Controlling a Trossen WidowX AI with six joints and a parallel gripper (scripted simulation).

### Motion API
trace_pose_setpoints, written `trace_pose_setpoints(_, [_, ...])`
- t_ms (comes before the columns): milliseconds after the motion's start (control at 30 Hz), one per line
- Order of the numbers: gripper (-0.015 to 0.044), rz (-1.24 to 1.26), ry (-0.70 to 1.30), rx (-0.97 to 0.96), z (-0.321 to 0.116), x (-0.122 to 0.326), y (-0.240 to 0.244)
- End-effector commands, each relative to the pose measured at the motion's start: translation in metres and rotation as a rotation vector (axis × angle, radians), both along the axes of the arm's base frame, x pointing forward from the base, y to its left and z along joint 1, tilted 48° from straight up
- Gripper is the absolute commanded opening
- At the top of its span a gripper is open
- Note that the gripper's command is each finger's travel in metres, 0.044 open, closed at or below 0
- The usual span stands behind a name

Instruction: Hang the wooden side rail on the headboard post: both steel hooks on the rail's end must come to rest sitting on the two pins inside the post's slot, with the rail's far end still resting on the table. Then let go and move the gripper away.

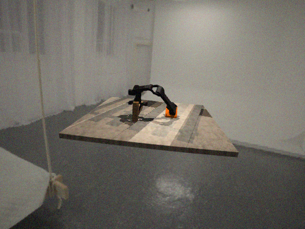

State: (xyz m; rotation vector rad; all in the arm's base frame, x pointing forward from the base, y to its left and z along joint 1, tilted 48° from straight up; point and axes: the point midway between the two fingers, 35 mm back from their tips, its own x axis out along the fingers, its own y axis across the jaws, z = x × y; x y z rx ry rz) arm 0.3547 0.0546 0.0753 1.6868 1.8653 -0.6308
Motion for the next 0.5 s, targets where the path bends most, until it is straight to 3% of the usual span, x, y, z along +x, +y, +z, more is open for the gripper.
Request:
trace_pose_setpoints(0, [0.0000,-0.011,-0.016,-0.001,0.0066,0.0006,-0.0019])
trace_pose_setpoints(467, [0.0000,-0.011,-0.016,-0.001,0.0077,0.0018,-0.0006])
